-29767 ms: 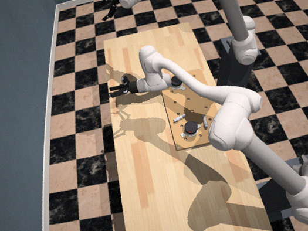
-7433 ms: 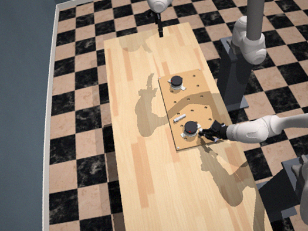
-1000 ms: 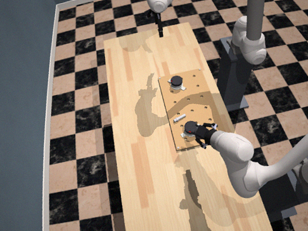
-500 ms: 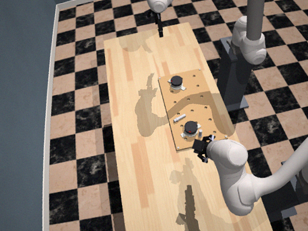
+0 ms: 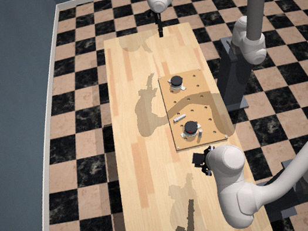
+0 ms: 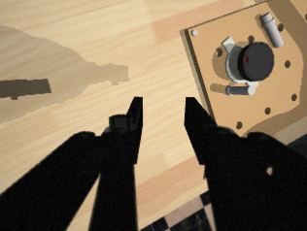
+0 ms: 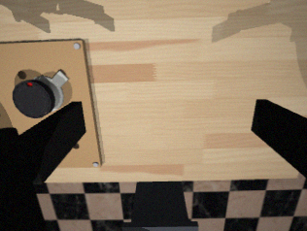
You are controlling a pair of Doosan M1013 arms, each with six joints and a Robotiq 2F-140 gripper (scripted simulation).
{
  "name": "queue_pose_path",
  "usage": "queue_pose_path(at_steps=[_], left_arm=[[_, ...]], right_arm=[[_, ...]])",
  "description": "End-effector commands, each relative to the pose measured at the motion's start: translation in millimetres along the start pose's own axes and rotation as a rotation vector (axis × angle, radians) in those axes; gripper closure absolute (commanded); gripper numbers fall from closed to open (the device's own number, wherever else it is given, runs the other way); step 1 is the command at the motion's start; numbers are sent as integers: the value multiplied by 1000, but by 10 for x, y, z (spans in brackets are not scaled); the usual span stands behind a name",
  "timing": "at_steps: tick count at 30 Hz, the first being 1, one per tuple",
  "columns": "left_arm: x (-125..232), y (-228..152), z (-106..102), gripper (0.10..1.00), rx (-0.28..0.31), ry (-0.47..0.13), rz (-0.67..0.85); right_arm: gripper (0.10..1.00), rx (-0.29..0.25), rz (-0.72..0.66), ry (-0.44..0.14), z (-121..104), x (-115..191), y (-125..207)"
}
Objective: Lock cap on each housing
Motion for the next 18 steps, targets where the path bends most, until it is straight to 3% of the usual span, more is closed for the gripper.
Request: queue_pose_path(at_steps=[1,18], left_arm=[[69,-222,142,770,-49,-43,59],[349,-973,688,770,-235,-157,281]], right_arm=[[98,-1,0,1,7,-1,-1],[98,-1,0,1,7,-1,-1]])
Point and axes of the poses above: on each arm, the point where the finger pads meet when closed, its own z axis back along the fingers, its own y axis across the jaws, x = y × z, the point moved 7 cm from there along z, back along the fingers, and after that the axes turned 8 degrees about -z, right-handed, at the moved point
